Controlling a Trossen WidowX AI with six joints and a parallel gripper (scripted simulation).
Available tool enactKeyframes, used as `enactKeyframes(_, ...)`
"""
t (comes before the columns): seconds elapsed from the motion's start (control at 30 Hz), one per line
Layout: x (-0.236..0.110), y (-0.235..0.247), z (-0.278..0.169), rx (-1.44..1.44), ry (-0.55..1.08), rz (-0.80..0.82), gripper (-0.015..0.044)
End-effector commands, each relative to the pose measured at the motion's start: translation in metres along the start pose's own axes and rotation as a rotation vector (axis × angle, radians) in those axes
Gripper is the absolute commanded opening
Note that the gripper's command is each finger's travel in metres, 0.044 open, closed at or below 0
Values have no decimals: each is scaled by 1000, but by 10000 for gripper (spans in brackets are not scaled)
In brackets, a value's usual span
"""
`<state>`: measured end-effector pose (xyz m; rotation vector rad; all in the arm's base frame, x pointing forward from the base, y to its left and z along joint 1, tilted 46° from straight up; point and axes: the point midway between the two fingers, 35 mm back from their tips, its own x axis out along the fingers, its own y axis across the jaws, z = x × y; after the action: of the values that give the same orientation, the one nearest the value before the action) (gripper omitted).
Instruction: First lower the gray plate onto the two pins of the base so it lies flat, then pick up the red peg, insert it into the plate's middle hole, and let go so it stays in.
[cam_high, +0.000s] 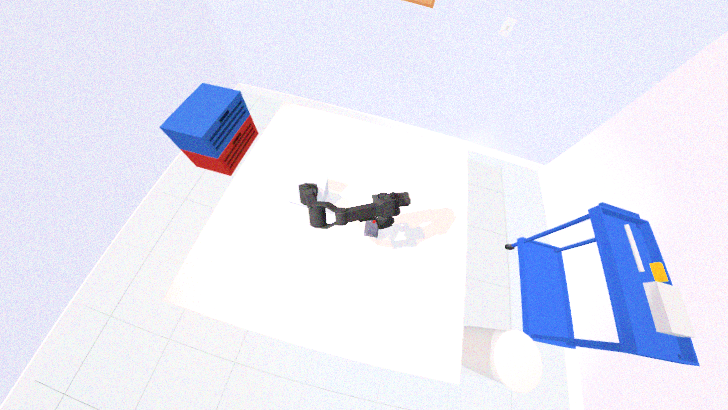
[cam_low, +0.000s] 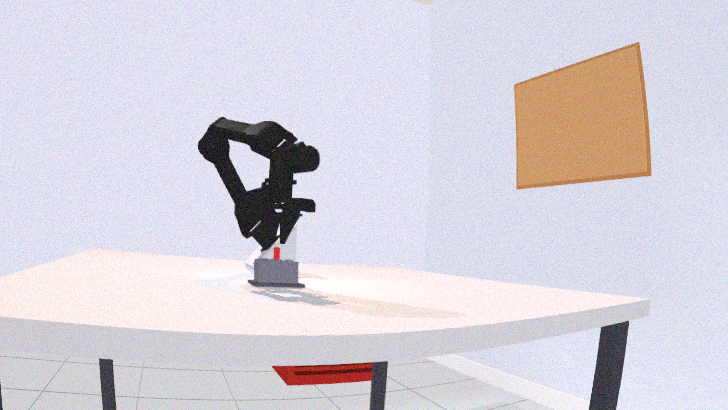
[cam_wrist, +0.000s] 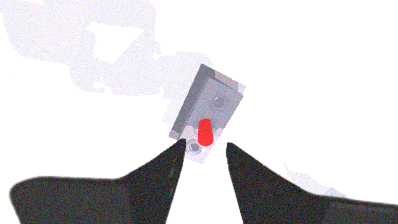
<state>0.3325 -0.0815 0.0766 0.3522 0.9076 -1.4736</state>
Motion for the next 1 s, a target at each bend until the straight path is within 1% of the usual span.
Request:
enactKeyframes(0.0, 0, 0, 0, -1, 0, 0, 150)
enactKeyframes(0.97, -17, -1, -3, -8, -6, 2, 150)
